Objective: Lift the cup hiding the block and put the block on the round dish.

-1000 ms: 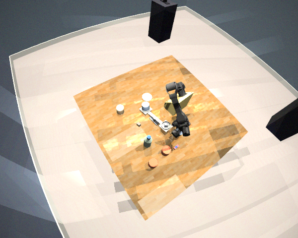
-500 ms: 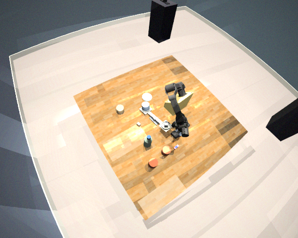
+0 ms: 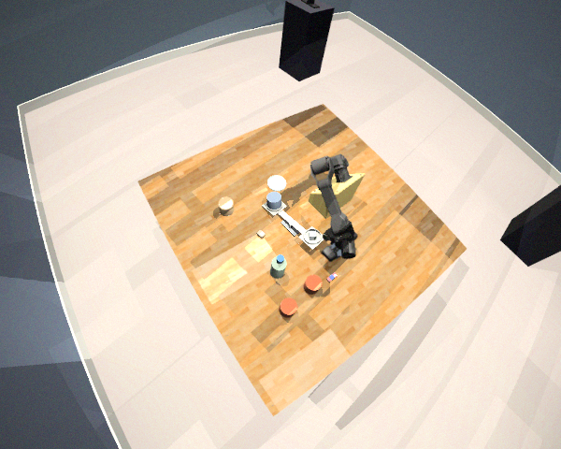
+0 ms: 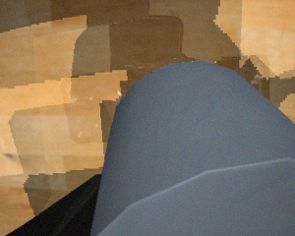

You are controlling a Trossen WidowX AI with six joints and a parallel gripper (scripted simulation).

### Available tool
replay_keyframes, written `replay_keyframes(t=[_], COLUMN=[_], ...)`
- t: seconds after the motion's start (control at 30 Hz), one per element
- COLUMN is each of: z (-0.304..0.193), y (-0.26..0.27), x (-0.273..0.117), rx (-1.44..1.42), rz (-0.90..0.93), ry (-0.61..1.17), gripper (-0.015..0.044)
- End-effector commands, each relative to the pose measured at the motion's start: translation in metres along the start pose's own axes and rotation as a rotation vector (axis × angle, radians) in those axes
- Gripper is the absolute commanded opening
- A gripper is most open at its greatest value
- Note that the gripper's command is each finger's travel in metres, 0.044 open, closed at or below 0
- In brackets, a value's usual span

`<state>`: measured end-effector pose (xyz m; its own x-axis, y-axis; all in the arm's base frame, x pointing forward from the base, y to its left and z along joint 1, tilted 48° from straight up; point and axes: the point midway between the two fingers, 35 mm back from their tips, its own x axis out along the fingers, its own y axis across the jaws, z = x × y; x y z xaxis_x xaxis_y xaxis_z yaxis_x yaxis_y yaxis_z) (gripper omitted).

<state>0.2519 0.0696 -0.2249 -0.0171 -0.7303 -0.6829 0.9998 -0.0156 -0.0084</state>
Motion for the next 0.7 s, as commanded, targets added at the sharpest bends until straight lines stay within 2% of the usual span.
replay_keyframes(t=[0.0,0.03,0.13,0.33,0.57,0.67], z=[0.000,0.000,0.000,0.000,-0.005,-0.002], y=[0.000,0.001,0.000,0.000,0.021,0.022], x=[-0.003,-0.012,-0.050,-0.053,-0.083,-0.084], rx=[0.003,0.001,-0.003,-0.003,-0.036,-0.106], rz=[0.000,0.000,0.001,0.001,0.091,0.091], ry=[0.000,0.000,-0.002,-0.002,0.069,0.063], gripper=[0.0420,0.0440,0.0440,0.0440,0.0260,0.0260])
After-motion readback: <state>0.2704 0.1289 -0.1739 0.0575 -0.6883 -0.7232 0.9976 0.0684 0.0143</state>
